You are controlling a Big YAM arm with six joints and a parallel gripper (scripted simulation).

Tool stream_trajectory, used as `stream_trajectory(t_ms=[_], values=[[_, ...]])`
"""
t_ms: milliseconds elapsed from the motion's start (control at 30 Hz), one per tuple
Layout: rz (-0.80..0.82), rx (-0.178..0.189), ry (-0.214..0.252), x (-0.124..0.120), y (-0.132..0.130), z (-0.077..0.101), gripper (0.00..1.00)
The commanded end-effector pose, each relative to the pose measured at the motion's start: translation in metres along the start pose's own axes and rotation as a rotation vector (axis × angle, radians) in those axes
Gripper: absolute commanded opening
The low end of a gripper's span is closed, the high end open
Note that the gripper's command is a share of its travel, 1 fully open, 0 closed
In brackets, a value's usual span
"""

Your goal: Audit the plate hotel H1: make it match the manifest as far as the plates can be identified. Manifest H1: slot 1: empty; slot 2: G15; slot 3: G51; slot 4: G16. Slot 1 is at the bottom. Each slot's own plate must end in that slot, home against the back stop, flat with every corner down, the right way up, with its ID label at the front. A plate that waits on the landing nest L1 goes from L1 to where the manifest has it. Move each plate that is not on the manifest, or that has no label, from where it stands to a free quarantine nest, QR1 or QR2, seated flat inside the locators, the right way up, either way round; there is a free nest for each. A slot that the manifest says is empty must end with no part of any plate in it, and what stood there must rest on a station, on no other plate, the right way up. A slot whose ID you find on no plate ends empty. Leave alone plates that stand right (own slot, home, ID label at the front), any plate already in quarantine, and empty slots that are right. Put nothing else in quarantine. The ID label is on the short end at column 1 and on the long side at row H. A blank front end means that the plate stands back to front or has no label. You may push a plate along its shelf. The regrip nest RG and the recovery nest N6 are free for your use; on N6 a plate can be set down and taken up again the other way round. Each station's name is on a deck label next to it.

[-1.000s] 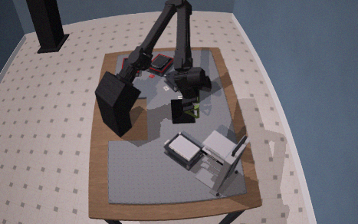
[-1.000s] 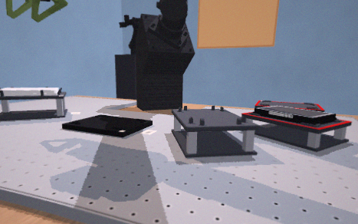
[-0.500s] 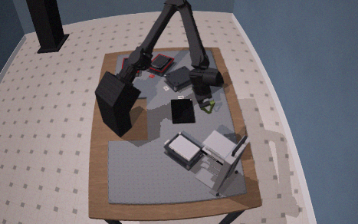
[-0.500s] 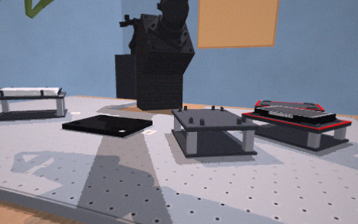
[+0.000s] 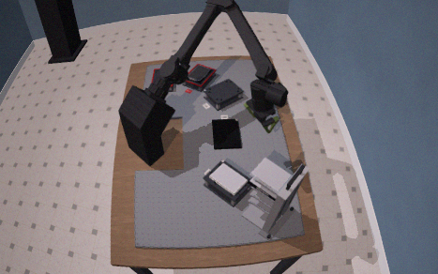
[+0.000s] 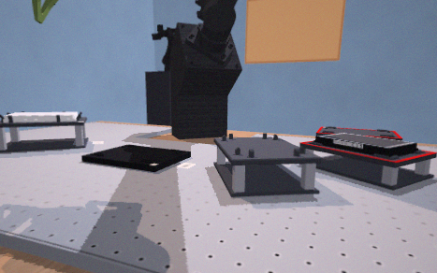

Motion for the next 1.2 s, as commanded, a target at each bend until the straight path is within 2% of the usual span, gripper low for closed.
stream_trajectory(t_ms=[0, 33, 67, 467, 500, 567, 600, 667, 1067, 1133, 1167], values=[[0.109, 0.001, 0.005, 0.007, -0.006, 0.004, 1.00], [0.121, 0.019, 0.023, 0.002, -0.002, -0.001, 1.00], [0.157, 0.023, 0.031, 0.009, -0.002, -0.001, 1.00], [0.388, 0.085, 0.151, 0.012, -0.004, 0.000, 1.00], [0.387, 0.066, 0.143, 0.013, -0.006, 0.008, 1.00], [0.387, 0.066, 0.143, 0.013, -0.006, 0.008, 1.00], [0.388, 0.091, 0.149, 0.001, 0.003, -0.008, 1.00], [0.380, 0.097, 0.151, -0.003, 0.001, -0.017, 1.00], [0.355, 0.097, 0.154, -0.011, 0.004, -0.057, 1.00], [0.355, 0.097, 0.154, -0.011, 0.004, -0.057, 1.00], [0.361, 0.073, 0.141, -0.006, 0.000, -0.051, 1.00]])
Point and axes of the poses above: the point where the finger pads meet when closed, its own z axis back along the fingers, its own y axis across the jaws, x = y × z, the point moved 3 cm from there along z, back along the fingers, and after that the axes turned 15 degrees about -z, right-handed, at the moved point
